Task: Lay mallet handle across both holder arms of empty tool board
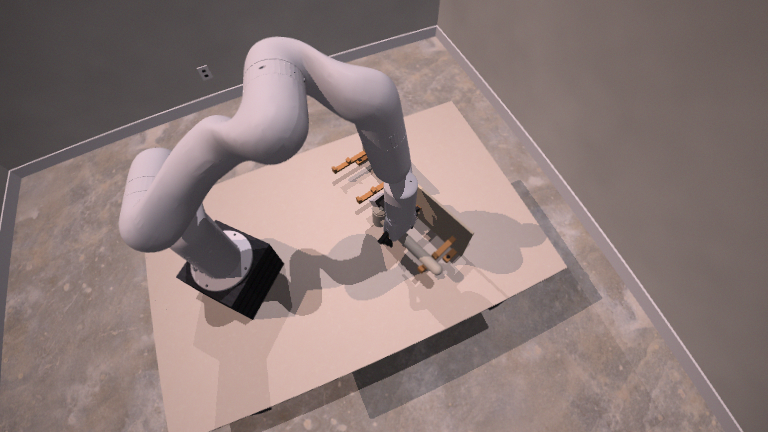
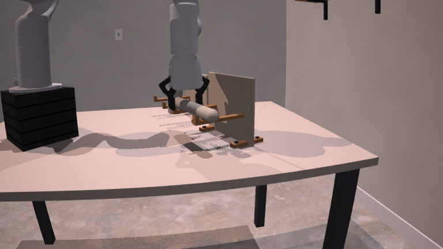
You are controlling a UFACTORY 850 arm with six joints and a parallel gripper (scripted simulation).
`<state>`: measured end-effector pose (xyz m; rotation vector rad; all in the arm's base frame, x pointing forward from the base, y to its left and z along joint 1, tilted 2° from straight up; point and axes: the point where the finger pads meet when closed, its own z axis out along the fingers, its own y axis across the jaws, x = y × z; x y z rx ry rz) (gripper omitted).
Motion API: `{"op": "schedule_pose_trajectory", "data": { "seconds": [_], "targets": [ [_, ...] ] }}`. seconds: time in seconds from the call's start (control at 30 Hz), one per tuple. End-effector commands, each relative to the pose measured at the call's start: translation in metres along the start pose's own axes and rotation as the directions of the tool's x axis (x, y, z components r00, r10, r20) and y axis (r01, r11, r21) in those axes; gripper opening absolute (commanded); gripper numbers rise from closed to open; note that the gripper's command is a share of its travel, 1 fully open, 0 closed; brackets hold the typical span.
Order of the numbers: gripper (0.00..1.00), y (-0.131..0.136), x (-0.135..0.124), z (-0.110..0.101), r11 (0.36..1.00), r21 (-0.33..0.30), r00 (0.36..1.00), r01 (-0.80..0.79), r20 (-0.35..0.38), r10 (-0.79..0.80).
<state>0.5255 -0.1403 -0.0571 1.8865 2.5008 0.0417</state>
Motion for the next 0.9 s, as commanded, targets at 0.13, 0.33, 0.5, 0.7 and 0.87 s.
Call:
{"op": "schedule_pose_trajectory", "data": {
  "seconds": [0.13,0.33,0.5,0.7,0.87],
  "targets": [
    [1.0,0.0,-0.001,-0.061,1.0,-0.002,1.0,0.0,0.001,0.0],
    [1.0,0.0,-0.001,-0.099,1.0,-0.002,1.0,0.0,0.001,0.0],
    [1.0,0.0,-0.001,-0.099,1.0,-0.002,1.0,0.0,0.001,0.0],
    [1.0,0.0,-0.001,-0.099,1.0,-0.002,1.0,0.0,0.001,0.0],
    [1.0,0.0,-0.001,-0.099,1.0,-0.002,1.0,0.0,0.001,0.0]
  ]
}}
